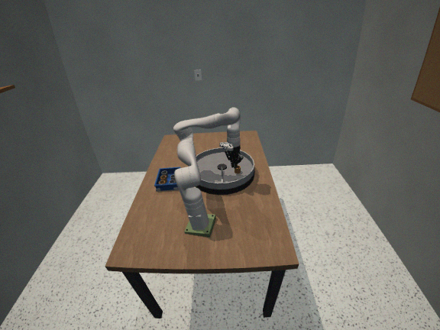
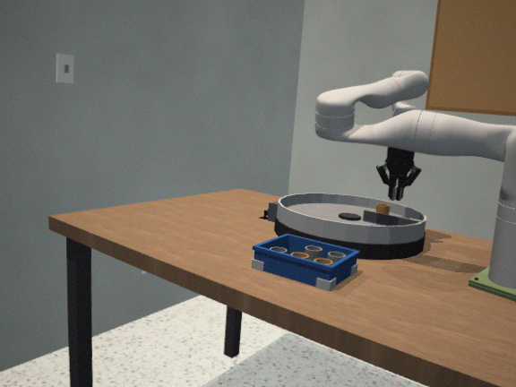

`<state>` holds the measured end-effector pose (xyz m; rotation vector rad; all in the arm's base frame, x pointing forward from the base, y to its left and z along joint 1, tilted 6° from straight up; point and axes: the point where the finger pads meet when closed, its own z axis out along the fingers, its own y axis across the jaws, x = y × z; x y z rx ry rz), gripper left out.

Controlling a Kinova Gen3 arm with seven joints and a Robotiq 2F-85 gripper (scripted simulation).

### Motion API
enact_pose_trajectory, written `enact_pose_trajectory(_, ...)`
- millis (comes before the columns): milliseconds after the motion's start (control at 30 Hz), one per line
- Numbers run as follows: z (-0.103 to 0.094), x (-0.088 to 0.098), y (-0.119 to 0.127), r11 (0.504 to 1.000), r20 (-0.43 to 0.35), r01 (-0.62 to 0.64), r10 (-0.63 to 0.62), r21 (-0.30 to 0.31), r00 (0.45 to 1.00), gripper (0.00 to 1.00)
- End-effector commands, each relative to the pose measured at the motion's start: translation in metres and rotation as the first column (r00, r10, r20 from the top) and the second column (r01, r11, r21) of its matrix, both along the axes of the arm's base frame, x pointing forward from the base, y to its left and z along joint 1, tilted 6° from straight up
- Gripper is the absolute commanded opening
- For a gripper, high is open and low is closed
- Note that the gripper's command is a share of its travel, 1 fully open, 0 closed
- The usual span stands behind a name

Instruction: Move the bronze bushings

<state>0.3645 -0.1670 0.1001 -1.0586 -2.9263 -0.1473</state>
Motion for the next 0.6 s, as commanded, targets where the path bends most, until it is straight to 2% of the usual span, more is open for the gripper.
enact_pose_trajectory(0,0.0017,-0.0002,0.0004,1.000,-0.001,-0.010,0.010,0.005,1.000,0.14)
enact_pose_trajectory(567,0.0041,-0.0002,0.0001,1.000,-0.001,-0.010,0.010,0.005,1.000,0.14)
